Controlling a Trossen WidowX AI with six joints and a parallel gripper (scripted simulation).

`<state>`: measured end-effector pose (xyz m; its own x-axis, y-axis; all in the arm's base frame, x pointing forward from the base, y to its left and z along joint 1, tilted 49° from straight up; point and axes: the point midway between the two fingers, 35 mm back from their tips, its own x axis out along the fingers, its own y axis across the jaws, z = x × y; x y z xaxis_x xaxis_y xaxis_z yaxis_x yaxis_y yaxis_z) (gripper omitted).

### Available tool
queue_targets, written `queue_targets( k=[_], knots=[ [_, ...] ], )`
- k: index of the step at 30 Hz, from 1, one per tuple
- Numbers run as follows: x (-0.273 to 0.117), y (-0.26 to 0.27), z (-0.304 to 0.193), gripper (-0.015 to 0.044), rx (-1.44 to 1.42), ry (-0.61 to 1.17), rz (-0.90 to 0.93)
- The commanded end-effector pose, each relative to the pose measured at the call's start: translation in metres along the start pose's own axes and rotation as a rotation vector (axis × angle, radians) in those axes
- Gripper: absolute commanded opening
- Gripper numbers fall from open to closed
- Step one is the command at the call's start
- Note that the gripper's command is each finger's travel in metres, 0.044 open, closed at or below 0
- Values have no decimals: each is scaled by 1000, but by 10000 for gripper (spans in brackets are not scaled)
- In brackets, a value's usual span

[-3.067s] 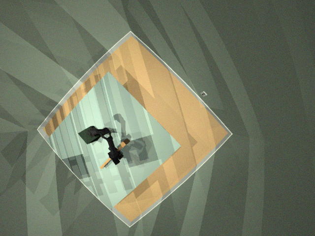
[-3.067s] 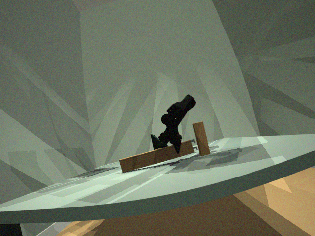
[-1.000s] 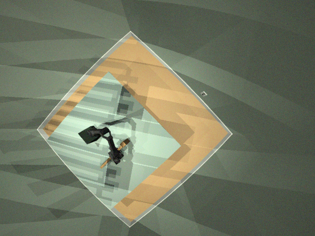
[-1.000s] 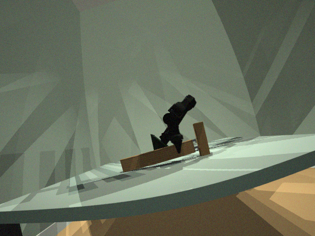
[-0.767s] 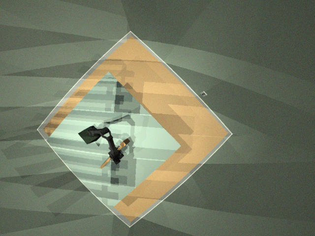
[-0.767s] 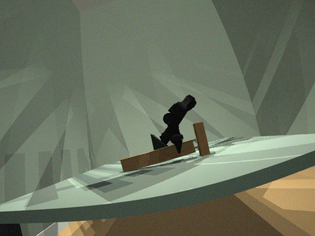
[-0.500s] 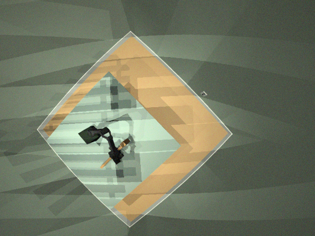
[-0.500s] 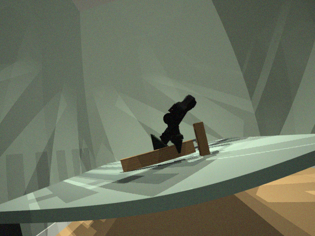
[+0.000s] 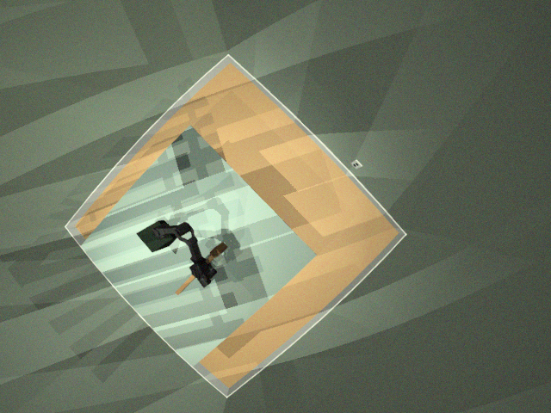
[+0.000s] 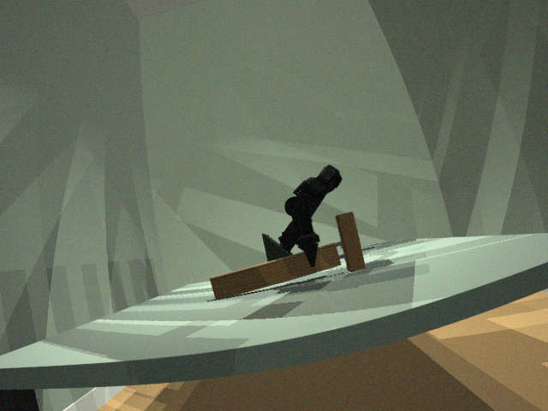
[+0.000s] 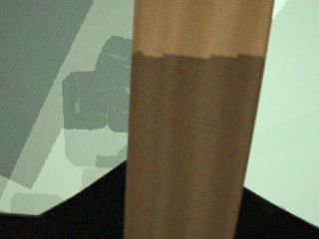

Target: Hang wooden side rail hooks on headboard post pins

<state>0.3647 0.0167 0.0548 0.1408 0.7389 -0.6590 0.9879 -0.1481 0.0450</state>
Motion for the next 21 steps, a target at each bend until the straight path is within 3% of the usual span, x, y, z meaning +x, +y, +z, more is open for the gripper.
queue_targets(
  k=[1,21],
  knots=[
    [-6,2,0,0,7,-1,15],
    [-6,2,-2,0,7,-1,15]
  ],
)
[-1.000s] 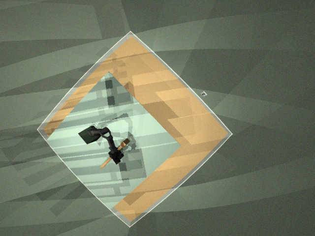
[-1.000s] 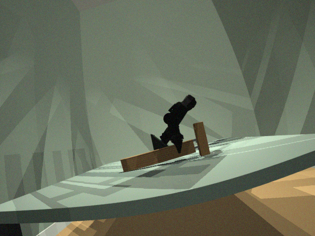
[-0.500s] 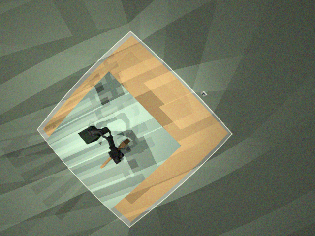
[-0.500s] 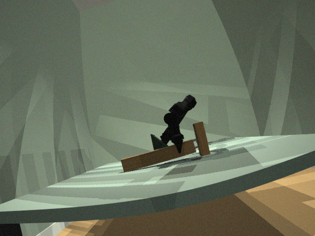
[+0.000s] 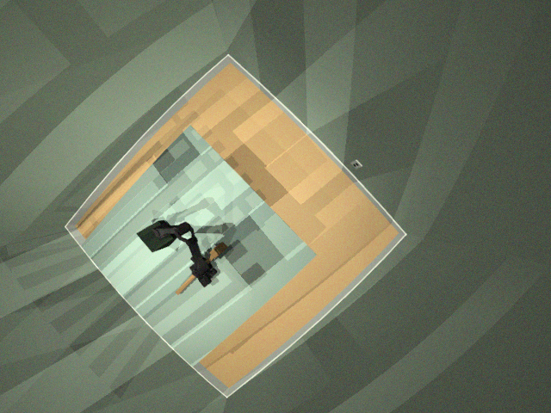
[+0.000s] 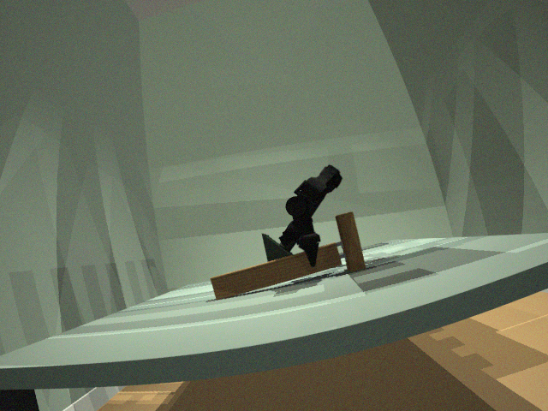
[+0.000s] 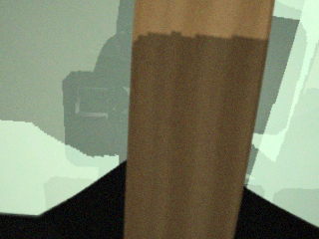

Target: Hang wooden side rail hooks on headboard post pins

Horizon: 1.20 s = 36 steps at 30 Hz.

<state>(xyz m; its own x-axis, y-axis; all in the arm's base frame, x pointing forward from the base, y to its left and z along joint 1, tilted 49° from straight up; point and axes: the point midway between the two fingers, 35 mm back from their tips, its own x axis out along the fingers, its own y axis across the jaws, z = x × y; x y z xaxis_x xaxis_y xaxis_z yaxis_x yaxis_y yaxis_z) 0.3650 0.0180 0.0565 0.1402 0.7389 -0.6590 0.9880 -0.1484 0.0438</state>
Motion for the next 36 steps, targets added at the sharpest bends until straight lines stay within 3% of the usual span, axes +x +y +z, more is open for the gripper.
queue_targets(
  k=[1,36],
  knots=[
    [-6,2,0,0,5,-1,16],
    [-5,2,-4,0,5,0,16]
  ],
)
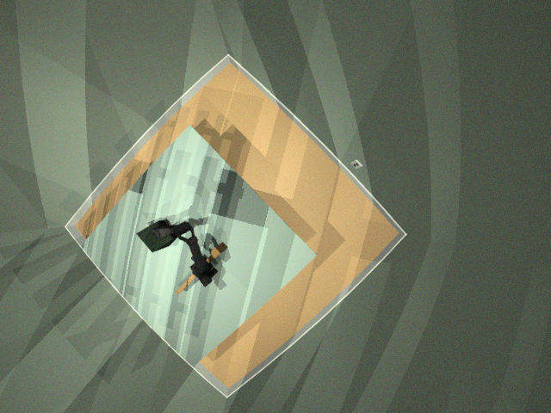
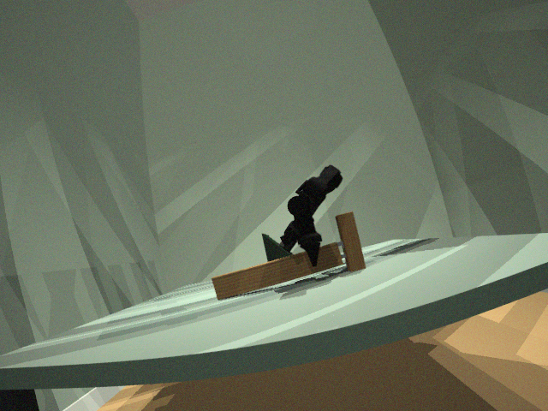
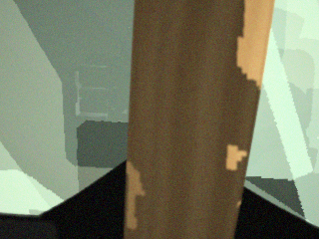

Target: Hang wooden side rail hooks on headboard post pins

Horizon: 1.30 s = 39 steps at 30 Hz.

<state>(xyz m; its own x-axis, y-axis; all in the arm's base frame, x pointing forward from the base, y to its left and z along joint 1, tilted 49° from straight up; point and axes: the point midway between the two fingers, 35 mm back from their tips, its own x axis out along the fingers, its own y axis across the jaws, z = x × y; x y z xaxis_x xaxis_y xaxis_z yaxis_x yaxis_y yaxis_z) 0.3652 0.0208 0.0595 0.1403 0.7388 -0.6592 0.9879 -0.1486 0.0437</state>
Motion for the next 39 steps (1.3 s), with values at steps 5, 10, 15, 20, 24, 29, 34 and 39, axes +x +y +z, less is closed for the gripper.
queue_targets(
  k=[5,10,15,20,24,29,34,39],
  knots=[
    [-5,3,-1,0,5,0,16],
    [-6,3,-1,0,5,0,16],
    [-6,3,-2,0,5,0,16],
    [-6,3,-2,0,5,0,16],
    [-6,3,-3,0,5,0,16],
    [-6,3,-3,0,5,0,16],
    [-6,3,-4,0,5,0,16],
    [-6,3,-4,0,5,0,16]
  ],
)
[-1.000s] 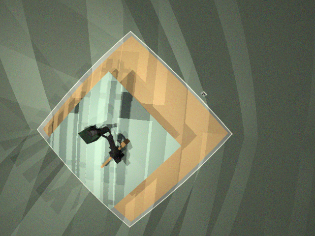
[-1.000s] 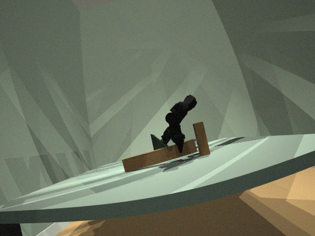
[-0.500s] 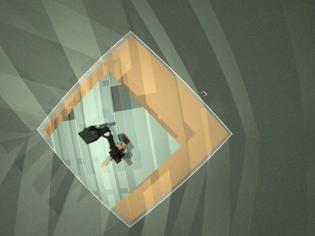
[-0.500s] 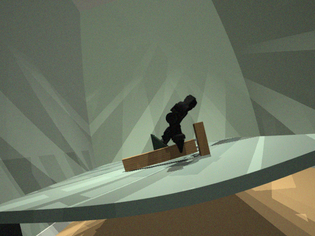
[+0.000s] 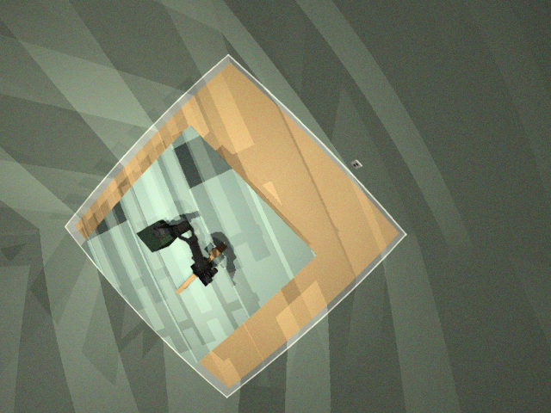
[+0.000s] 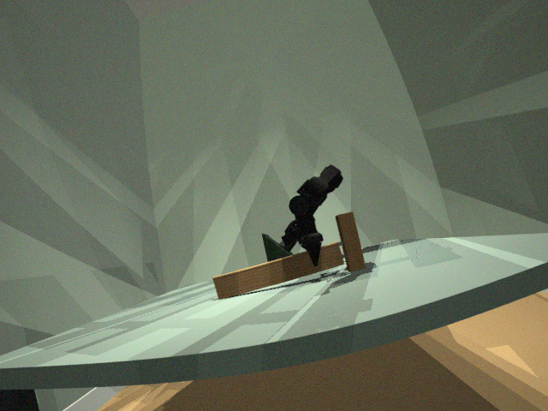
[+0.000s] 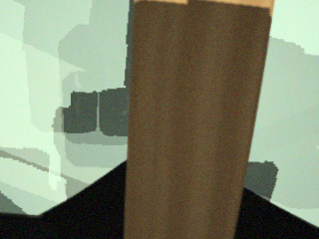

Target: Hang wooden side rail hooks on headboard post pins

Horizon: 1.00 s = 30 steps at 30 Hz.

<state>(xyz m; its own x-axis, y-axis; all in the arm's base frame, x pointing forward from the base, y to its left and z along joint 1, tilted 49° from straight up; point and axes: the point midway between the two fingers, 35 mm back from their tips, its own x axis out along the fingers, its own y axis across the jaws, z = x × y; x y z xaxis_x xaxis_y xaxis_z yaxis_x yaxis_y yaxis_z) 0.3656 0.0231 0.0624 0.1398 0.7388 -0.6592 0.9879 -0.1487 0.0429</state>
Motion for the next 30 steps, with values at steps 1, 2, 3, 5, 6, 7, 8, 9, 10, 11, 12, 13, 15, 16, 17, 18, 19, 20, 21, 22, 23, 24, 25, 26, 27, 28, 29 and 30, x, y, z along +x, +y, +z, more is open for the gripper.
queue_targets(
  k=[1,2,3,5,6,7,8,9,10,11,12,13,15,16,17,18,19,20,21,22,23,24,25,26,27,28,29,30],
  knots=[
    [-6,2,-1,0,5,0,16],
    [-5,2,-1,0,5,0,16],
    [-5,2,-1,0,5,0,16],
    [-5,2,-1,0,5,0,16],
    [-5,2,-1,0,5,0,16],
    [-5,2,-1,0,5,0,16],
    [-5,2,-1,0,5,0,16],
    [-5,2,-1,0,5,0,16],
    [-5,2,-1,0,5,0,16],
    [-5,2,-2,0,5,0,16],
    [-5,2,-2,0,5,0,16],
    [-5,2,-2,0,5,0,16],
    [-5,3,-2,0,5,0,16],
    [-5,3,-2,0,5,0,16],
    [-5,3,-2,0,5,0,16],
    [-5,3,-2,0,5,0,16],
    [-5,3,-2,0,5,0,16],
    [-5,3,-3,0,5,0,16],
    [-5,3,-3,0,5,0,16],
    [-5,3,-3,0,5,0,16],
    [-5,3,-3,0,5,0,16],
    [-5,3,-3,0,5,0,16],
    [-5,3,-3,0,5,0,16],
    [-5,3,-3,0,5,0,16],
    [-5,3,-3,0,5,0,16],
    [-5,3,-3,0,5,0,16],
    [-5,3,-3,0,5,0,16],
    [-5,3,-4,0,5,0,16]
  ],
)
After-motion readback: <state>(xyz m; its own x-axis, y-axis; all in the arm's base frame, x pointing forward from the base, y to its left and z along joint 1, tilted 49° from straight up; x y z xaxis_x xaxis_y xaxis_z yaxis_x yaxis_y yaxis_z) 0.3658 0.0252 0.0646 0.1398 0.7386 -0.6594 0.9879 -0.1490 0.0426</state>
